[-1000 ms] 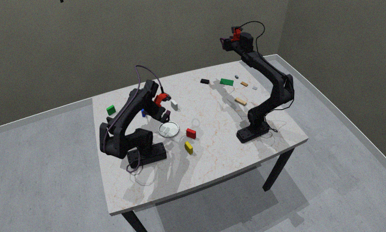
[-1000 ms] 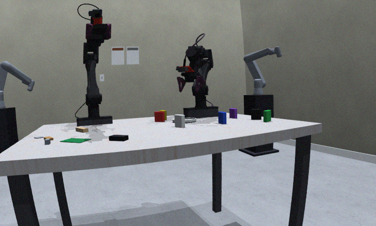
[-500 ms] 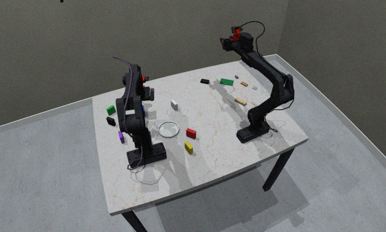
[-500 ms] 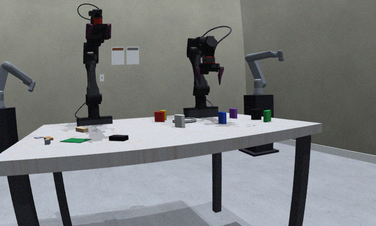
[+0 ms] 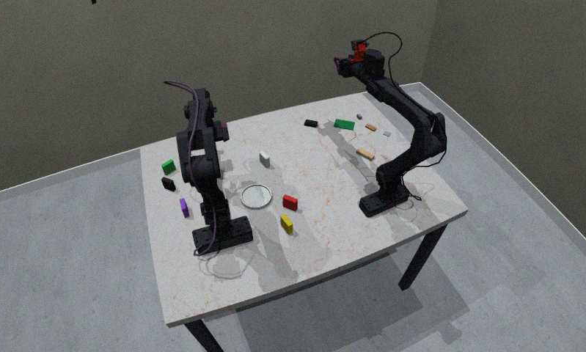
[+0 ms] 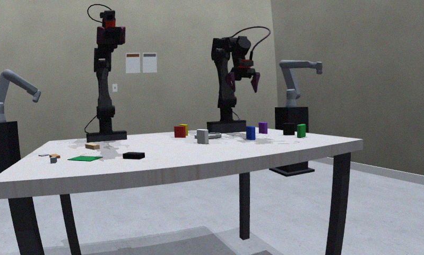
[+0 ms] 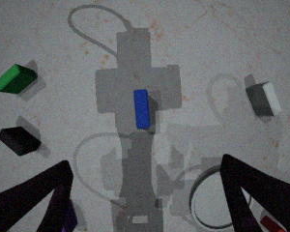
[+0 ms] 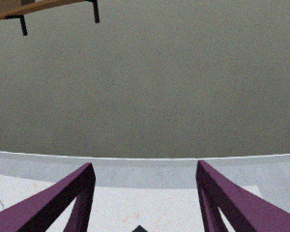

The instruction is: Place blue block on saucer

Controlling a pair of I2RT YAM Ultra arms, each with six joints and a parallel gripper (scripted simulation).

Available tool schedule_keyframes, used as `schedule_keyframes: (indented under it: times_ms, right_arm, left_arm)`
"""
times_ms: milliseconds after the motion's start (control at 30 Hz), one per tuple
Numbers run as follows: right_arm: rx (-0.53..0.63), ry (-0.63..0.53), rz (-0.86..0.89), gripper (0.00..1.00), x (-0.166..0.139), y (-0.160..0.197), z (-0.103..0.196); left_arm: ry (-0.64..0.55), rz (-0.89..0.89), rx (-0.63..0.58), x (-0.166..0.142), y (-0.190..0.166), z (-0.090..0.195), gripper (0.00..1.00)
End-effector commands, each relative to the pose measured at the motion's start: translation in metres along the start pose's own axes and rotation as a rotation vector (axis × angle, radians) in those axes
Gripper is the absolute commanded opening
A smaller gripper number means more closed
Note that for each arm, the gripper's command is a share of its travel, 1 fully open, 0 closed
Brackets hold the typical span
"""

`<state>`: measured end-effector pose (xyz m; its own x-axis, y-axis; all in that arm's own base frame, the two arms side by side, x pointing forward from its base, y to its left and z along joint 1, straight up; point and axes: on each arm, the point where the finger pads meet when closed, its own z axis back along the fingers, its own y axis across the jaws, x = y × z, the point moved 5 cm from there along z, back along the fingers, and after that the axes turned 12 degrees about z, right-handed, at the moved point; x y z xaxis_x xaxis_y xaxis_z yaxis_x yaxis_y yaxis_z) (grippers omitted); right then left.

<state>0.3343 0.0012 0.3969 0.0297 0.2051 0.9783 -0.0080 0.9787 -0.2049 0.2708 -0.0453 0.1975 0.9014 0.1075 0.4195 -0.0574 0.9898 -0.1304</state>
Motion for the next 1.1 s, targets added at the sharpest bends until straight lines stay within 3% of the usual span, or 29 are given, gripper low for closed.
schedule_keyframes:
  times_ms: [0, 333, 733, 1067]
  right_arm:
    - [-0.004, -0.015, 0.001, 0.68, 0.005, -0.001, 0.002]
    - [-0.004, -0.015, 0.001, 0.68, 0.005, -0.001, 0.002]
    - [-0.004, -0.015, 0.001, 0.68, 0.005, -0.001, 0.002]
    - [-0.004, -0.015, 0.001, 0.68, 0.005, -0.001, 0.002]
  left_arm:
    - [-0.044, 0.022, -0.002, 0.014, 0.0, 0.009, 1.0]
    - [-0.102, 0.02, -0.017, 0.021, -0.002, 0.005, 1.0]
    - [-0.058, 0.021, -0.006, -0.017, 0.01, -0.063, 1.0]
    - [-0.034, 0.022, 0.0, -0.024, 0.011, -0.065, 1.0]
